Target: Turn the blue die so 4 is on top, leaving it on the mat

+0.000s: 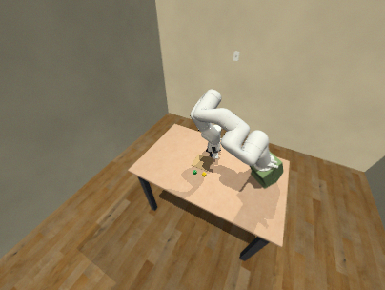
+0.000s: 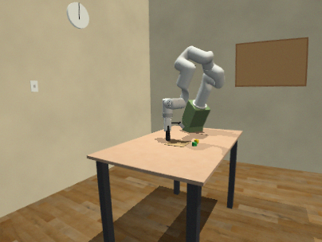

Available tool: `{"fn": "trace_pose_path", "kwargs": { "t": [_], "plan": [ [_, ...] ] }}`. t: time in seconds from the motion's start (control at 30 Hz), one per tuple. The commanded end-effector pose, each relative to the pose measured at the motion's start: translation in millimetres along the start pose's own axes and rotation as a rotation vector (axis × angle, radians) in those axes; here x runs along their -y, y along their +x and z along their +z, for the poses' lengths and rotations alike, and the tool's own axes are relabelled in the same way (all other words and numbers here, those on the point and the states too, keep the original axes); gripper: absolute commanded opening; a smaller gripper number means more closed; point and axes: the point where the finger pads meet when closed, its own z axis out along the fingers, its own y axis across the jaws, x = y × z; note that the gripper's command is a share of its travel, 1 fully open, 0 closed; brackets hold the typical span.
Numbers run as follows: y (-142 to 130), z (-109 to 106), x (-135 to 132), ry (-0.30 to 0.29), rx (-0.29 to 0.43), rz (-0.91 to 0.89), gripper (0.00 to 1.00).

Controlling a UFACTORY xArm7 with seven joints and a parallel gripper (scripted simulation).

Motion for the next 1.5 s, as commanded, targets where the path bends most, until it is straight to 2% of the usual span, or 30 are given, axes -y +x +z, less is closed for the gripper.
{"fn": "trace_pose_path", "kwargs": {
  "t": [0.0,0.97,1.13,1.2,1.47],
  "plan": [
    [-2,-1,0,0.0,0.003,0.001,0.21],
    [-2,-3,0,0.0,0.003,0.001,0.21],
    [-1,-23,0,0.0,0.003,0.001,0.21],
    [-1,-23,0,0.0,0.003,0.001,0.21],
    [-1,-81,0,0.0,0.003,0.001,0.21]
  ]
}}
